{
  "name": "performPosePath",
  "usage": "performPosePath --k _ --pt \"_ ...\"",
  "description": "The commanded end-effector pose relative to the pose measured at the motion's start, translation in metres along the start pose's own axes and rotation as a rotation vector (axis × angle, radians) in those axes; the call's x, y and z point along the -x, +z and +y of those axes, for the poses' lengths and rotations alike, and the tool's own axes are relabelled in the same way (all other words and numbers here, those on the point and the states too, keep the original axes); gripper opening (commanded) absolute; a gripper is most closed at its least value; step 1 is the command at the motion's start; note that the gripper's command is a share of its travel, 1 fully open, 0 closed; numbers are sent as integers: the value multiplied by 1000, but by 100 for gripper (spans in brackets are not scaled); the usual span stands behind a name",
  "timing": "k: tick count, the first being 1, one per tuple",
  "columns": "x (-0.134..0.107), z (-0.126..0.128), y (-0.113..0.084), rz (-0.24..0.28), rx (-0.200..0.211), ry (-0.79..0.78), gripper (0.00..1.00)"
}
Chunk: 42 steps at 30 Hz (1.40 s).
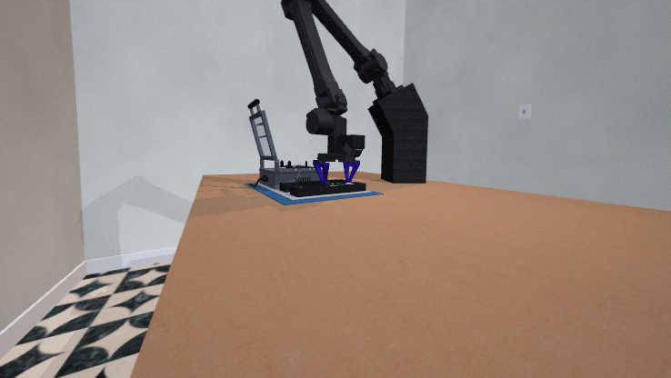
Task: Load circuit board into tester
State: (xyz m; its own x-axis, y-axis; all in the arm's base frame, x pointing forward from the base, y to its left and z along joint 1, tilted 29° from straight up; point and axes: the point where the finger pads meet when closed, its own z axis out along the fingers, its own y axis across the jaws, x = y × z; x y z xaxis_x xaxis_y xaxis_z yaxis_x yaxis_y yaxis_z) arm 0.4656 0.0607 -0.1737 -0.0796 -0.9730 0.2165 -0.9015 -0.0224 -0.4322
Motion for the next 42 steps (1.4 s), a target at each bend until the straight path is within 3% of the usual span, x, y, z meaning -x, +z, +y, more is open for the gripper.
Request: performPosePath --k 1,42 --pt "-7 -10 -5 -1 -11 13 92" --pt "-8 -5 -6 -3 -18 15 92"
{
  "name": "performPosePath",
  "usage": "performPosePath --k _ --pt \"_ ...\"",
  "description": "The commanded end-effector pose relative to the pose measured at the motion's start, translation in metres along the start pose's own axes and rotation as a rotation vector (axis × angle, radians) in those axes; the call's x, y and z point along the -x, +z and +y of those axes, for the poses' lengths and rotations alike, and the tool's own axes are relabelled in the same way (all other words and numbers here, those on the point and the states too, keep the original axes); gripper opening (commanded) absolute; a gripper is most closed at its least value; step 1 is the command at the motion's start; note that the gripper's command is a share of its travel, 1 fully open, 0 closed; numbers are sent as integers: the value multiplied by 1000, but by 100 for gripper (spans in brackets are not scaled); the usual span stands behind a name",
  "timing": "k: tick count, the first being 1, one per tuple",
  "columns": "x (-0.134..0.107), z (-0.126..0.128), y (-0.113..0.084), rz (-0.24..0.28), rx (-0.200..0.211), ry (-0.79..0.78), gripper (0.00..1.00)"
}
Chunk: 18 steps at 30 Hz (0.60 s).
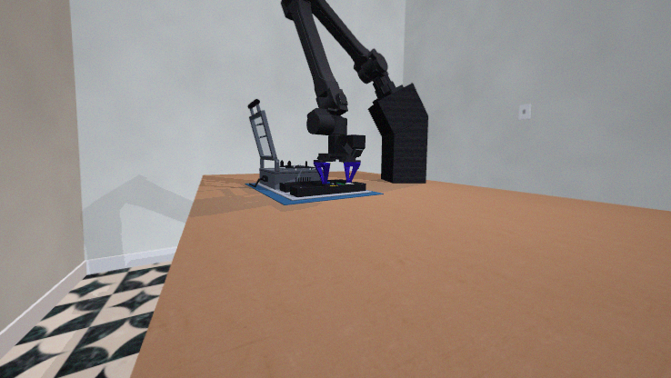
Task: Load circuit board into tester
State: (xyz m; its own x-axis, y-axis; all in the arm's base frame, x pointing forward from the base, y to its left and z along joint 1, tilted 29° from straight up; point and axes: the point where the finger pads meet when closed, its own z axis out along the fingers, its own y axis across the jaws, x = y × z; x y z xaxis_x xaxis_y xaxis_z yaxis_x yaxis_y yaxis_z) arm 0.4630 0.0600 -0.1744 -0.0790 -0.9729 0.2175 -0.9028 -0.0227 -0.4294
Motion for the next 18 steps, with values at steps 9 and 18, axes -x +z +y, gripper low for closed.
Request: performPosePath --k 9,18 --pt "-7 -11 -5 -4 -24 18 92" --pt "-7 -11 -5 -4 -24 18 92"
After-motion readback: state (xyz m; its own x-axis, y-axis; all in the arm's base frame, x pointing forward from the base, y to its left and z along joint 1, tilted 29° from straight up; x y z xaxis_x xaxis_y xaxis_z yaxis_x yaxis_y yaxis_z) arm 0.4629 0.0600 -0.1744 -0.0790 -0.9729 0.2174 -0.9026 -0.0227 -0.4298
